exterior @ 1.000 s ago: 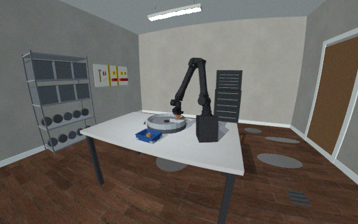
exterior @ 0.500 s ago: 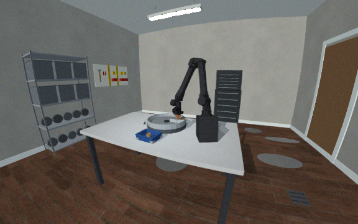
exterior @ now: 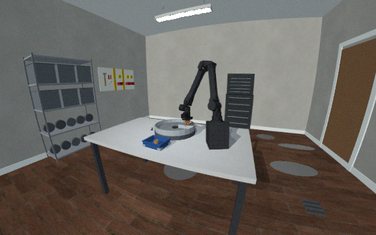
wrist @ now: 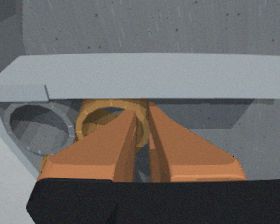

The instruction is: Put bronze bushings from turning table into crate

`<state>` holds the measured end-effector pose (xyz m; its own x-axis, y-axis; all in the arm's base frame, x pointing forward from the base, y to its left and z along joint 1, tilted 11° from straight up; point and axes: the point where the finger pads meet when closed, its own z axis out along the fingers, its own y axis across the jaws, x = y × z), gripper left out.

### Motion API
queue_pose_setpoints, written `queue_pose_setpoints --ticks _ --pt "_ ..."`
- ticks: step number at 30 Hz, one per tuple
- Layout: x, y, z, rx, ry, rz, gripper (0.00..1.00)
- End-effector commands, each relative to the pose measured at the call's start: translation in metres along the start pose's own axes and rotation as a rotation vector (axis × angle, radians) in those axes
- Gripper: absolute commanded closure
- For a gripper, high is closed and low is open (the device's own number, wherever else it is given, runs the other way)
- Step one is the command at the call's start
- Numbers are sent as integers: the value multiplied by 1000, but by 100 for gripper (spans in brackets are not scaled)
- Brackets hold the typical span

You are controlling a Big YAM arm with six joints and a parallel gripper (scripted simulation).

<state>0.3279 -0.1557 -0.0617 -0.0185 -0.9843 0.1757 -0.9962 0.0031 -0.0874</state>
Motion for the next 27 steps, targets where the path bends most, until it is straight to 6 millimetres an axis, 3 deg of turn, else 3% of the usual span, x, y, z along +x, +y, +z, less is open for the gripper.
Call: queue_pose_setpoints --ticks 1,7,18,27 --pt "2 2 -8 1 5 -4 100" --pt "-2 -2 -18 7 6 -5 100" --pt "5 -21 -75 43 16 3 100" --pt "6 -18 -87 41 16 6 100"
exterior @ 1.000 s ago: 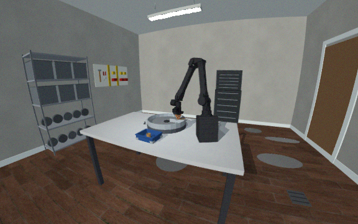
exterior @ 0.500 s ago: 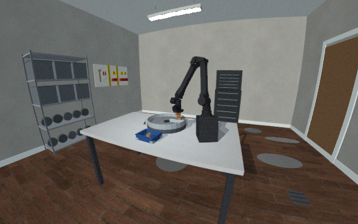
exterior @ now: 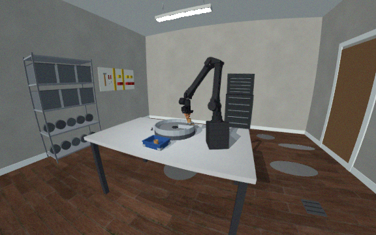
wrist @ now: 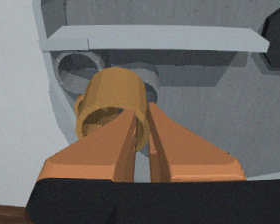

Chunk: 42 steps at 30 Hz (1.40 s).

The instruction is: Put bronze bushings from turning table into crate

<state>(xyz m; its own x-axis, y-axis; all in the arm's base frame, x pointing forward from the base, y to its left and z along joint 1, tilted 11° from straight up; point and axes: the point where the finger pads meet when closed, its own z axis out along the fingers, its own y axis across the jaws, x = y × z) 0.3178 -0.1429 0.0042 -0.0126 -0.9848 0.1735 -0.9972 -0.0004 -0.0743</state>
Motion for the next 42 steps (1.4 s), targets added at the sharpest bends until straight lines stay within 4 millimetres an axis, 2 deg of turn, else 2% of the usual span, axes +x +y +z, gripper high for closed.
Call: queue_pose_setpoints --ticks 1,3,36,42 --pt "7 -22 -18 52 18 13 100" --pt "6 -22 -14 46 16 12 100" --pt "6 -22 -14 46 16 12 100" --pt "-1 -20 -10 36 12 6 100"
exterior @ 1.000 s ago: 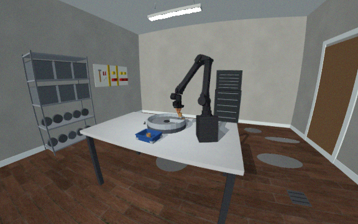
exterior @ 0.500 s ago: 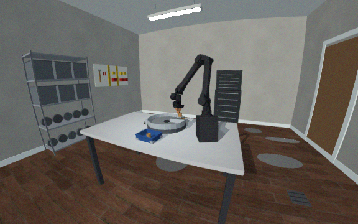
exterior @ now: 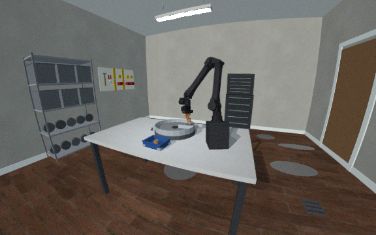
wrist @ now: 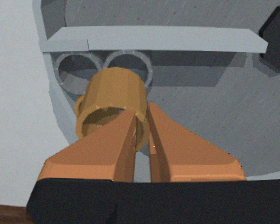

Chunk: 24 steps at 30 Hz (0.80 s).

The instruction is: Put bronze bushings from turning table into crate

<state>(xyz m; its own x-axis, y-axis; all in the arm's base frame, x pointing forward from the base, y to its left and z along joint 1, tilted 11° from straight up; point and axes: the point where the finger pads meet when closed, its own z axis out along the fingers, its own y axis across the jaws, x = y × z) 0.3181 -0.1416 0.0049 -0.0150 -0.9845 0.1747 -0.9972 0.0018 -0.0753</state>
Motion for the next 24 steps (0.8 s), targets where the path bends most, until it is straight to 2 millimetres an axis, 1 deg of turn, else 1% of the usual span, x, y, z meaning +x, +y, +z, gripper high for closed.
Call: queue_pose_setpoints --ticks 1,3,8,10,13,17,19,24 --pt "0 -20 -9 35 11 4 100" --pt "-3 -19 -7 31 9 3 100" --pt "-21 -20 -5 26 7 3 100" --pt "-31 -24 -4 24 6 2 100" --pt "-48 -39 -9 44 8 5 100" --pt "-81 -47 -9 38 4 4 100" --pt "-81 -47 -9 38 4 4 100" --pt "-131 -59 -9 32 -2 3 100"
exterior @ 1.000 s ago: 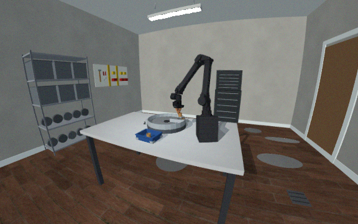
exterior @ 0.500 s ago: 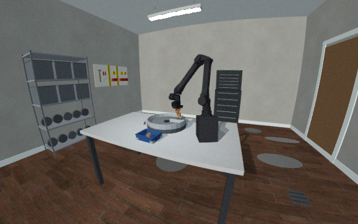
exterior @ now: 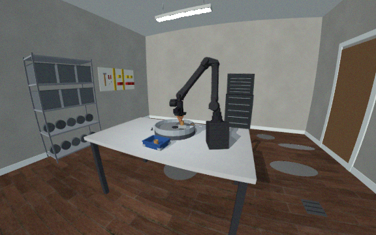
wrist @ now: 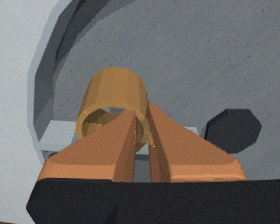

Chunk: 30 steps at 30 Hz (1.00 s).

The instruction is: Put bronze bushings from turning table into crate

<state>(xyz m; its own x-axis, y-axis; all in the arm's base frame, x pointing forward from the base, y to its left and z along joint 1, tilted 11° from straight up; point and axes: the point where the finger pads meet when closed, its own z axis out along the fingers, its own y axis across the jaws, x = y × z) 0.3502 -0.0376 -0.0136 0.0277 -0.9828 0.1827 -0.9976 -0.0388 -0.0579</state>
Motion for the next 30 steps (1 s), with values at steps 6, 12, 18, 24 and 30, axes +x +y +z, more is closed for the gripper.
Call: queue_pose_setpoints --ticks 6,12,18,24,30 --pt "-81 -47 -13 40 -10 46 100" --pt "-122 -59 -14 40 -13 46 100" --pt "-181 -77 -15 40 -18 46 100" --pt "-231 -92 -16 41 -22 46 100" --pt "-248 -106 -34 70 -40 62 100"
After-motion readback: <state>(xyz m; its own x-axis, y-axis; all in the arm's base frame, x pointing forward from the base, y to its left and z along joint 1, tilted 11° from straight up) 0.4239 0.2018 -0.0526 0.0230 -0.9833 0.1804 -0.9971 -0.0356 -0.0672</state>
